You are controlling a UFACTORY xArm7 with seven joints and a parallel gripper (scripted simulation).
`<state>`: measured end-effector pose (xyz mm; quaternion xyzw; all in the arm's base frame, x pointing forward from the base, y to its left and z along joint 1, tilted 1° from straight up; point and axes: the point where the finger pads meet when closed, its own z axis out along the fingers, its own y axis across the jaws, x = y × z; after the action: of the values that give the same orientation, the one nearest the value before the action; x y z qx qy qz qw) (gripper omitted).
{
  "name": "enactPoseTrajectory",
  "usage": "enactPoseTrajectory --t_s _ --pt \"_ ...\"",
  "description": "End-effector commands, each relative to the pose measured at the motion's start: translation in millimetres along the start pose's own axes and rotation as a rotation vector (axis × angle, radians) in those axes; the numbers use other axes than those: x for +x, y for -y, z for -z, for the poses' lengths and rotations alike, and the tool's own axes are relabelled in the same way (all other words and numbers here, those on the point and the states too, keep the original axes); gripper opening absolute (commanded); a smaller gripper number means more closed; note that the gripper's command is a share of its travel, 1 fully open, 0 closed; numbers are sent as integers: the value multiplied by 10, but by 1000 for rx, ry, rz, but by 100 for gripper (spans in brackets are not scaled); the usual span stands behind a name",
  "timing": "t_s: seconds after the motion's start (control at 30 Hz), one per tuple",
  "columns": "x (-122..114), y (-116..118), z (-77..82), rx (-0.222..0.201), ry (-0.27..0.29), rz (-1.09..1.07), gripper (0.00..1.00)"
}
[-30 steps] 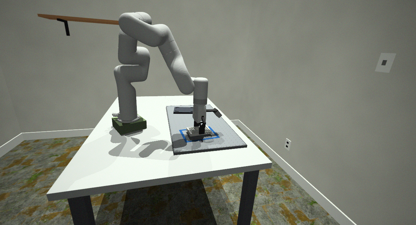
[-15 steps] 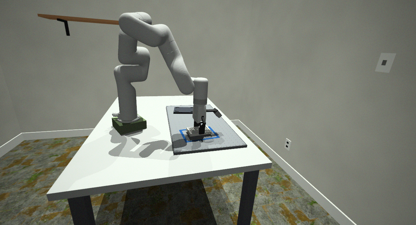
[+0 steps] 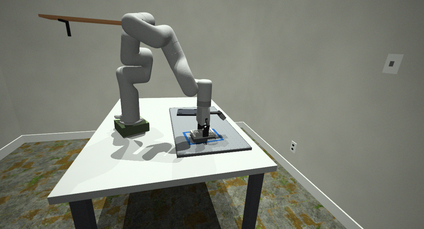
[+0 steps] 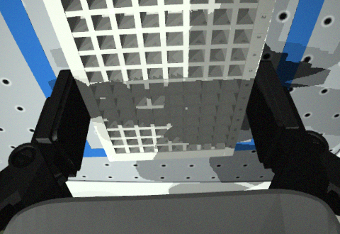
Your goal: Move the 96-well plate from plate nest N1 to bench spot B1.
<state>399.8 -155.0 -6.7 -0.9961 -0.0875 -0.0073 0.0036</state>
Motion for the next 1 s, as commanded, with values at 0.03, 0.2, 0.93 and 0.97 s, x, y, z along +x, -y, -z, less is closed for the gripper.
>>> enactPoseTrajectory --t_s 0.03,0.2,0.93,0.97 --pt "12 -8 5 -2 -3 0 0" --pt "12 -8 -3 -2 -3 0 0" --pt "13 -8 -37 -2 -3 0 0" --pt "13 -8 -39 -2 -3 0 0"
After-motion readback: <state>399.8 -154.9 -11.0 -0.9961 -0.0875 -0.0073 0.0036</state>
